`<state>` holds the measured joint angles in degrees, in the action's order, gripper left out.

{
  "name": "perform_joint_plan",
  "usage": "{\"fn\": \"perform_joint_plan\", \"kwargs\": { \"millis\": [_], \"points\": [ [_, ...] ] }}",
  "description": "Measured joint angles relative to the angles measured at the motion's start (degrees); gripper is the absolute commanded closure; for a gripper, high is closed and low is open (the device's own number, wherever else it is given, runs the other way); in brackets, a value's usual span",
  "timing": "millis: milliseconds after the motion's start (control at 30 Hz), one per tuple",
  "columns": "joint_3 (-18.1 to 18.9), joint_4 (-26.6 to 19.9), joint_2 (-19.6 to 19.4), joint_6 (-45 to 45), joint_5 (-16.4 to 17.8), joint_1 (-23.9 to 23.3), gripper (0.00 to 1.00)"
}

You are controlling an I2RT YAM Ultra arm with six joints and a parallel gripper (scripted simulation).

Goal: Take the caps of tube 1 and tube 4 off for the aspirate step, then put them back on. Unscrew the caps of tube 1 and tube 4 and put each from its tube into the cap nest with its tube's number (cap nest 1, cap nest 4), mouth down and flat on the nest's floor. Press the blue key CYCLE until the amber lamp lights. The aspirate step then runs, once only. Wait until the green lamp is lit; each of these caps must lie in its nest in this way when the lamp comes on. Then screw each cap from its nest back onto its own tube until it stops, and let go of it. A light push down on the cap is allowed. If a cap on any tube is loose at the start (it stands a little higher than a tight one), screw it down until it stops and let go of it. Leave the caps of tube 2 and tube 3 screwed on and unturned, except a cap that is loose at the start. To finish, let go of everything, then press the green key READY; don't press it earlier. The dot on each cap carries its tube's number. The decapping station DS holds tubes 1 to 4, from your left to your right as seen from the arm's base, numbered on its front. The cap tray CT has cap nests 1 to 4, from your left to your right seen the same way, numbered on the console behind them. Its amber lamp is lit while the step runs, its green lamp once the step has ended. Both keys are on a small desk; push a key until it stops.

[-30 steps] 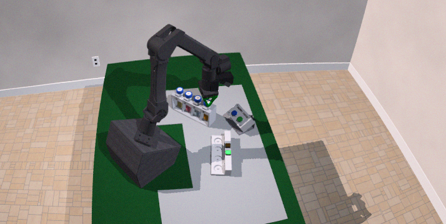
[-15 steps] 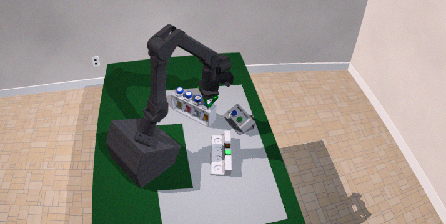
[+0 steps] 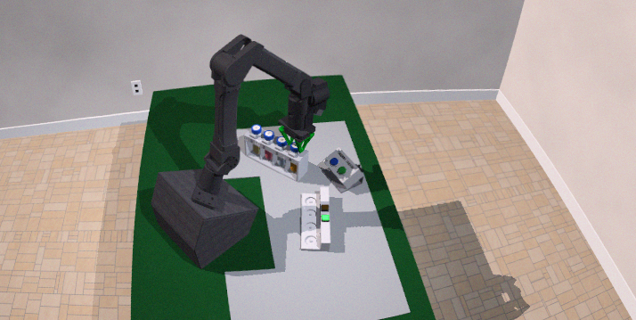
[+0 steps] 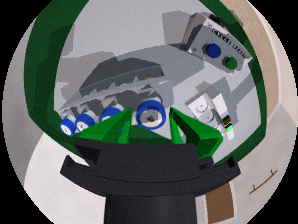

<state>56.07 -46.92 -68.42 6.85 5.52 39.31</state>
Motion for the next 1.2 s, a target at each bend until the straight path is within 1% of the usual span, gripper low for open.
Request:
{"fn": "perform_joint_plan", "kwargs": {
  "millis": [200,333,367,900,1200],
  "points": [
    [0.00,0.00,0.00,9.84,0.00,0.00,0.51],
    [-0.09,-0.04,0.17,13.33,0.00,0.00,0.51],
    [-0.09,-0.04,0.24,13.81,0.00,0.00,1.00],
    [-0.11,-0.02,0.26,15.28,0.00,0.00,1.00],
    [-0.13,0.02,0.28,5.09,-0.04,0.00,1.00]
  ]
}}
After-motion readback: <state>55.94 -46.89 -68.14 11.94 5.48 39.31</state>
